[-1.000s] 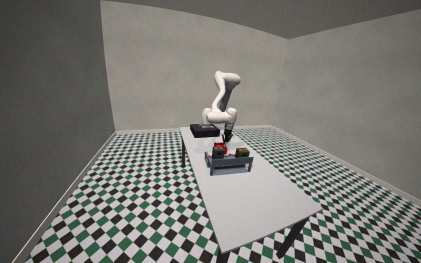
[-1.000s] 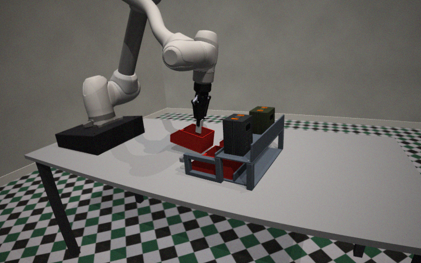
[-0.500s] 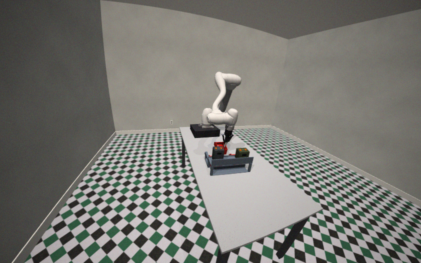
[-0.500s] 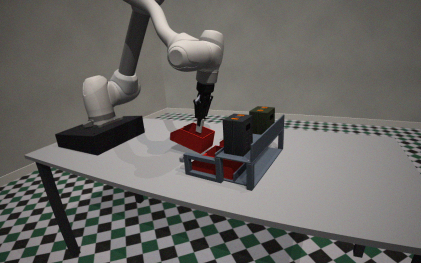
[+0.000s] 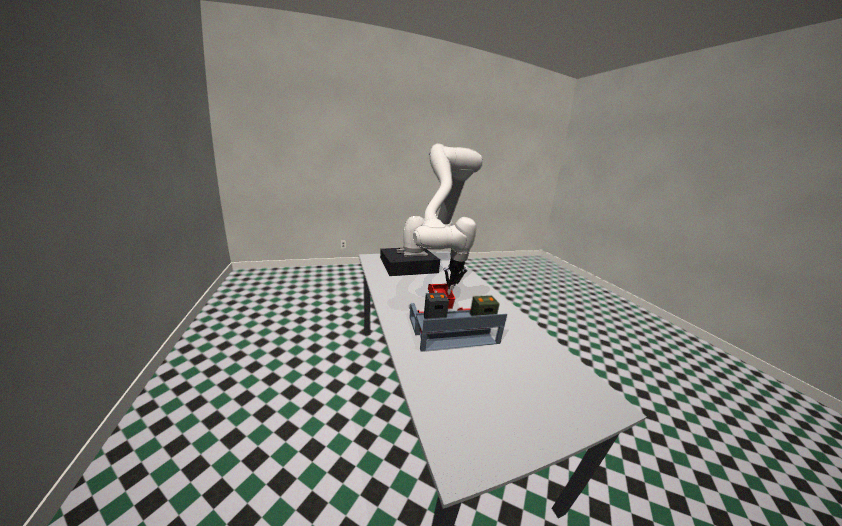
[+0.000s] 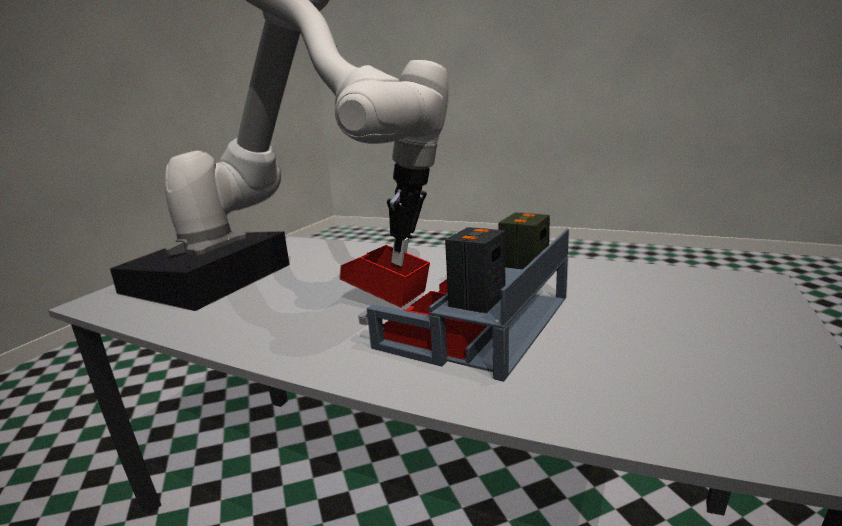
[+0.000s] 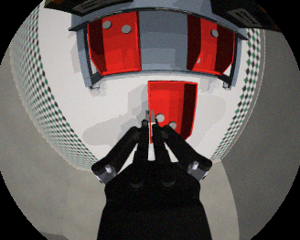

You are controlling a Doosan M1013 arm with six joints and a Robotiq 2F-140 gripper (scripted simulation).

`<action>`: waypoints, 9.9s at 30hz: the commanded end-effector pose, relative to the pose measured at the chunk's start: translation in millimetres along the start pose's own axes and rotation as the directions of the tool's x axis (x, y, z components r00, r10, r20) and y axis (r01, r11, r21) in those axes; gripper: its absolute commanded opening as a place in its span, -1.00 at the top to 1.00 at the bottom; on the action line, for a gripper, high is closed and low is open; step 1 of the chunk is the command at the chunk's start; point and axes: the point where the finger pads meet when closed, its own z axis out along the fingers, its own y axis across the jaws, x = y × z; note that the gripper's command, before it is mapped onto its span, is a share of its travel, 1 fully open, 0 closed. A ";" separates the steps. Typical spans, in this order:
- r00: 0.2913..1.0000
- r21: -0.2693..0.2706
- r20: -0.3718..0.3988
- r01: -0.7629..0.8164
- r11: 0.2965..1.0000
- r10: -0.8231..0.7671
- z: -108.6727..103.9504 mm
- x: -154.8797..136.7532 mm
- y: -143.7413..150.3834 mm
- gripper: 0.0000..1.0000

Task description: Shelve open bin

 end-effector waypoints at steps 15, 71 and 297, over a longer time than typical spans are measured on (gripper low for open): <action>1.000 0.000 0.000 0.000 1.000 0.000 -0.2 0.0 0.0 1.00; 1.000 0.000 0.000 0.000 1.000 0.000 -3.6 14.1 0.0 1.00; 1.000 0.000 0.000 0.000 1.000 0.000 -7.1 96.2 0.0 1.00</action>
